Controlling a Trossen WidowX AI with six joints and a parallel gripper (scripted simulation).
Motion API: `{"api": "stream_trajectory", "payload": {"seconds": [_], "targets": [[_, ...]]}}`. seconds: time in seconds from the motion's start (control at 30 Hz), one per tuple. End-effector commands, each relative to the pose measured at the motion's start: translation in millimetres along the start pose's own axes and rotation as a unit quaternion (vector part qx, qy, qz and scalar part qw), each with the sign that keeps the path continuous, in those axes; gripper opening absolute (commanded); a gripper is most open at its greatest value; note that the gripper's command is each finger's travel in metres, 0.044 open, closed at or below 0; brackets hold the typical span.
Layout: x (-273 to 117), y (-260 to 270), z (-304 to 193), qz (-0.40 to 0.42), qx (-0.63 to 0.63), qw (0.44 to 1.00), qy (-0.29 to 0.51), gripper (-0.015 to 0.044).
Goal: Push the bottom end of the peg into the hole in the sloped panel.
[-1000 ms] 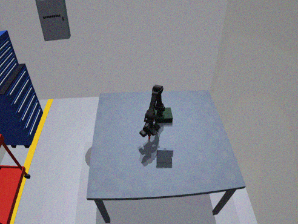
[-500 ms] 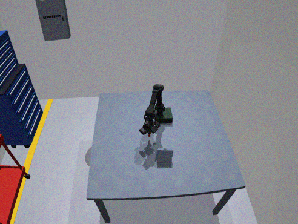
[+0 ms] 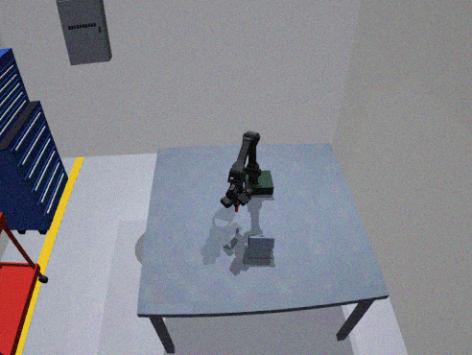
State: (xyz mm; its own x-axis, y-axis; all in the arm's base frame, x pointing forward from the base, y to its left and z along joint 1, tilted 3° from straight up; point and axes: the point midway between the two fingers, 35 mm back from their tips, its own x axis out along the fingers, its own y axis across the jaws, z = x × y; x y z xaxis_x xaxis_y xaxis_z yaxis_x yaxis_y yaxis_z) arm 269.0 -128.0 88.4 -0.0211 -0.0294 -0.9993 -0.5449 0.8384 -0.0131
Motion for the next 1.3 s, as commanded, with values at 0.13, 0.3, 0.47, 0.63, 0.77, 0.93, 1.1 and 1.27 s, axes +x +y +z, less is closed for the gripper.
{"api": "stream_trajectory", "payload": {"seconds": [0.13, 0.3, 0.47, 0.63, 0.77, 0.93, 1.1, 1.27], "targets": [[-2, 1, 10, -0.021, -0.033, 0.999, -0.013, 0.0], [-4, 2, 18, -0.038, -0.057, 0.997, -0.021, 0.0], [-5, 3, 26, -0.056, -0.081, 0.995, -0.03, 0.0], [-6, 5, 34, -0.073, -0.105, 0.991, -0.039, 0.0], [-8, 6, 40, -0.087, -0.124, 0.987, -0.046, 0.0], [-10, 8, 48, -0.105, -0.147, 0.982, -0.055, 0.0], [-12, 11, 56, -0.122, -0.17, 0.976, -0.064, 0.0], [-15, 13, 64, -0.139, -0.192, 0.969, -0.072, 0.0]]}}
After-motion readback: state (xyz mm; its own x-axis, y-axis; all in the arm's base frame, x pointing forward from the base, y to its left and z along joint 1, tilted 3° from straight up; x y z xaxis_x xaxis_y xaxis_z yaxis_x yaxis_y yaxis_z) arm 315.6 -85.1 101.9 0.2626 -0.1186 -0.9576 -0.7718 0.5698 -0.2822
